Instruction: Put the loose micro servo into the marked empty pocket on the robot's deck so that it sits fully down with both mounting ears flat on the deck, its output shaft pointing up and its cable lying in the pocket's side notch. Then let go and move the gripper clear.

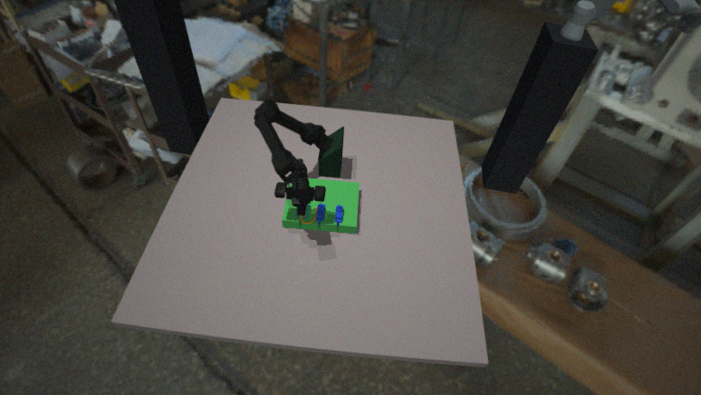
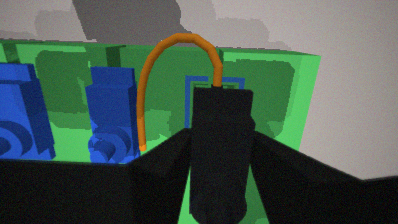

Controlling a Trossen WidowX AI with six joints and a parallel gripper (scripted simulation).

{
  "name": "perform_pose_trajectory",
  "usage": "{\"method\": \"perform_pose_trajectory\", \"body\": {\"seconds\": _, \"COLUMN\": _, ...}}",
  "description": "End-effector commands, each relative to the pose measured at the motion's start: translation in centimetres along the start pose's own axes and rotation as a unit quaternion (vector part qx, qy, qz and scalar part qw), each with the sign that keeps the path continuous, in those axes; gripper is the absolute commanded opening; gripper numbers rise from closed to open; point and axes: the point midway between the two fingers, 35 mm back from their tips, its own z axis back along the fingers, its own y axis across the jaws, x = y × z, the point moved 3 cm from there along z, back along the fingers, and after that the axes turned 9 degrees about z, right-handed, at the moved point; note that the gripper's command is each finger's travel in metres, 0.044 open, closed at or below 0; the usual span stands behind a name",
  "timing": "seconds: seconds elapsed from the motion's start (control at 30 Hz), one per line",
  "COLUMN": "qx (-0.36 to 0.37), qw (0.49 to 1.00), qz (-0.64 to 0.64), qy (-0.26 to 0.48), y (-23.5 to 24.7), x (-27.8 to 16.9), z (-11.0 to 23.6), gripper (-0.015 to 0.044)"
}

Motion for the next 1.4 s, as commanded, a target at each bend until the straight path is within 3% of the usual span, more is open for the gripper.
{"method": "perform_pose_trajectory", "body": {"seconds": 0.0, "qx": -0.002, "qw": 1.0, "qz": 0.003, "qy": -0.002, "y": 0.1, "x": 0.1, "z": 0.0, "gripper": 0.0}}
{"method": "perform_pose_trajectory", "body": {"seconds": 1.37, "qx": -0.002, "qw": 1.0, "qz": 0.003, "qy": -0.002, "y": 0.0, "x": 0.1, "z": -3.6, "gripper": 0.0}}
